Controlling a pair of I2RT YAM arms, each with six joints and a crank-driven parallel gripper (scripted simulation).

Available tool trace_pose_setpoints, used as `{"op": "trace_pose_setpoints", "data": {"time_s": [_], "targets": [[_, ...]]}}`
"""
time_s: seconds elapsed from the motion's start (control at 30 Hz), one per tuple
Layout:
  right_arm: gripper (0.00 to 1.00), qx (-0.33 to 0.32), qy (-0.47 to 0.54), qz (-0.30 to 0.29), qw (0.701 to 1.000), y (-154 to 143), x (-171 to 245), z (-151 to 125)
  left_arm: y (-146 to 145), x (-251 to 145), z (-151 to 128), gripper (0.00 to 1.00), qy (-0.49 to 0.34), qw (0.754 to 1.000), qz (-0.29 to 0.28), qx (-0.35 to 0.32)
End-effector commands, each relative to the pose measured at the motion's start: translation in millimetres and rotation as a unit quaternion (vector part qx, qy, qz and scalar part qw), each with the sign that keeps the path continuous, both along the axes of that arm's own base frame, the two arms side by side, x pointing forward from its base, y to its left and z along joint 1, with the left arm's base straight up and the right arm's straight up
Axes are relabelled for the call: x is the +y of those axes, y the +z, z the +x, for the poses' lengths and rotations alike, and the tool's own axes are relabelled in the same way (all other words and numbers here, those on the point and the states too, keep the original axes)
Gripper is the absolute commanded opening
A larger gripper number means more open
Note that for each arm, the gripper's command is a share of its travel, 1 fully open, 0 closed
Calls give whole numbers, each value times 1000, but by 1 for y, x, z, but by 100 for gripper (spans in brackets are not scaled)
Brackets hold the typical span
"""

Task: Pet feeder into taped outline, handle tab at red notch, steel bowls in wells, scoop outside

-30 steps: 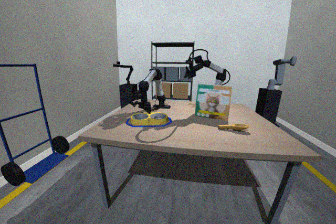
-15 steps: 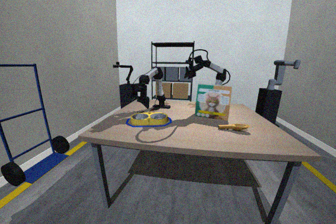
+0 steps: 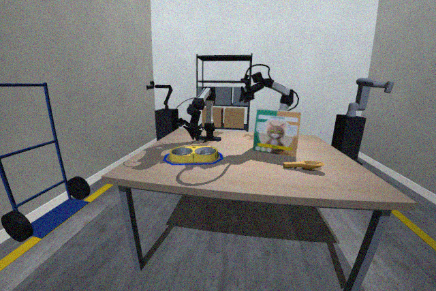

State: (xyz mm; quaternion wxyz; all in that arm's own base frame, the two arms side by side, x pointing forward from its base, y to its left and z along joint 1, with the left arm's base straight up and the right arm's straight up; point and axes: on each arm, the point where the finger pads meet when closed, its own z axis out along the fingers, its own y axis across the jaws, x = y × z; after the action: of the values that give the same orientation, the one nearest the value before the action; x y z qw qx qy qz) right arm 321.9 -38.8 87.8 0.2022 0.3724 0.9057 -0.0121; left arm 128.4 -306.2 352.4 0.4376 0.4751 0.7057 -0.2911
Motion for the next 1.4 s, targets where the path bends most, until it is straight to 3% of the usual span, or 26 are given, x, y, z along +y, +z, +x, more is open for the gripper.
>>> {"op": "trace_pose_setpoints", "data": {"time_s": [0.0, 0.47, 0.77, 1.37], "targets": [[60, -110, 72, -54, 990, 19, -13, 28, -10, 6, -4, 100, 4, 1000, 18, 10], [60, -208, 281, -163, 922, 7, 2, 10, -10, 6, -4, 100, 4, 1000, 18, 10], [60, -194, 285, -157, 925, -7, 2, -1, -11, 6, -4, 100, 4, 1000, 20, 11], [60, -200, 284, -159, 924, -2, 2, 3, -12, 6, -4, 100, 4, 1000, 21, 11]]}}
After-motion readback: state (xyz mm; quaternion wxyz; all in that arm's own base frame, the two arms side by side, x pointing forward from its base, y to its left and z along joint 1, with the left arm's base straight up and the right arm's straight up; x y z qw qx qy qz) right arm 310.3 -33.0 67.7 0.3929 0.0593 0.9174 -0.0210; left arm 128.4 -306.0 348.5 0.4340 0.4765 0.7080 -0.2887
